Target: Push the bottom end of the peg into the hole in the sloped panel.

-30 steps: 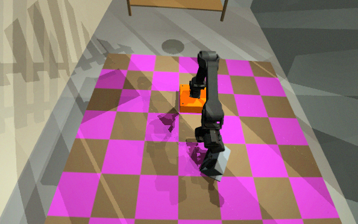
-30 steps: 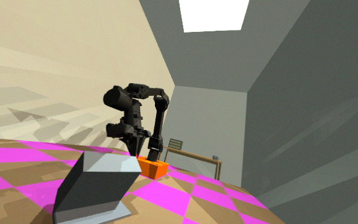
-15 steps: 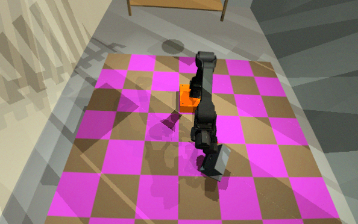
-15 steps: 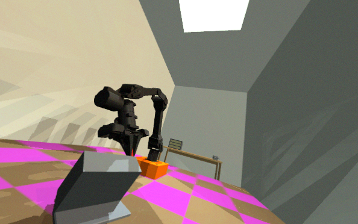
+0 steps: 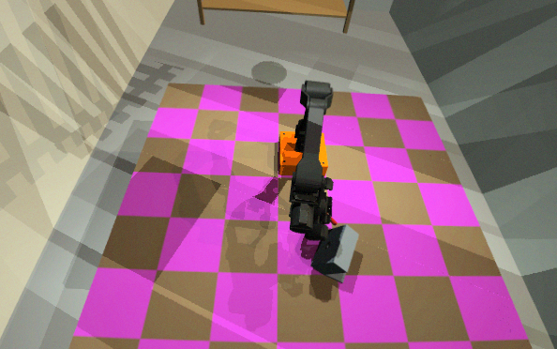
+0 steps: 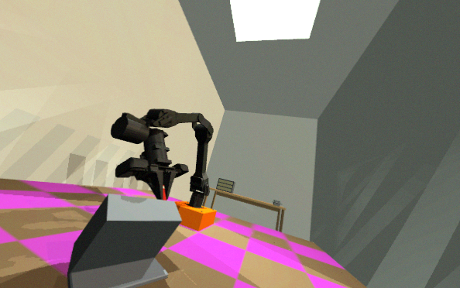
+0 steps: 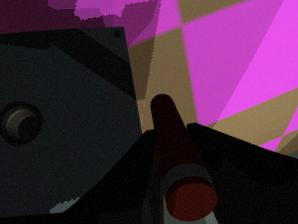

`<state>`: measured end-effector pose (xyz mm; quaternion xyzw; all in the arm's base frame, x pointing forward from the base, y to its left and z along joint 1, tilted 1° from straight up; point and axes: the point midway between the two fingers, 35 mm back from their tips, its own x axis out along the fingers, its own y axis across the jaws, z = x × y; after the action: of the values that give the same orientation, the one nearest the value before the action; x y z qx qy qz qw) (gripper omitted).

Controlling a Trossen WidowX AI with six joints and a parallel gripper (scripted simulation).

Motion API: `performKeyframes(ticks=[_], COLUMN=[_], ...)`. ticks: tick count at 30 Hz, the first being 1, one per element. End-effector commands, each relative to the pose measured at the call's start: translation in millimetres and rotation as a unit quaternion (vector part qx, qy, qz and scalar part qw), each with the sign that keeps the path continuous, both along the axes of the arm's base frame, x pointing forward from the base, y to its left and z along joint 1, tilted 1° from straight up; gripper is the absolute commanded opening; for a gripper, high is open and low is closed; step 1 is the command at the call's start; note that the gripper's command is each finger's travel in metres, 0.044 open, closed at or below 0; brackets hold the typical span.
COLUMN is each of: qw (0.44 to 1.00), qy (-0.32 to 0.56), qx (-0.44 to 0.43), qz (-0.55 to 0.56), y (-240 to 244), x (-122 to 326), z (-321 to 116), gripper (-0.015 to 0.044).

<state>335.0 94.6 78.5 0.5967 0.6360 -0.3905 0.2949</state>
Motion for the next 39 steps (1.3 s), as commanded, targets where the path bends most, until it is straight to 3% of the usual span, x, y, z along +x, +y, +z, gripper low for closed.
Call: performKeyframes(ticks=[1,39], qw=[1.0,0.972], qy=[0.011,0.085], qx=[0.009,0.099], qz=[-0.019,-0.195], y=[-3.5,-46.1], x=[0.7,15.9], z=[-0.4,3.8], gripper=[0.0,0.0])
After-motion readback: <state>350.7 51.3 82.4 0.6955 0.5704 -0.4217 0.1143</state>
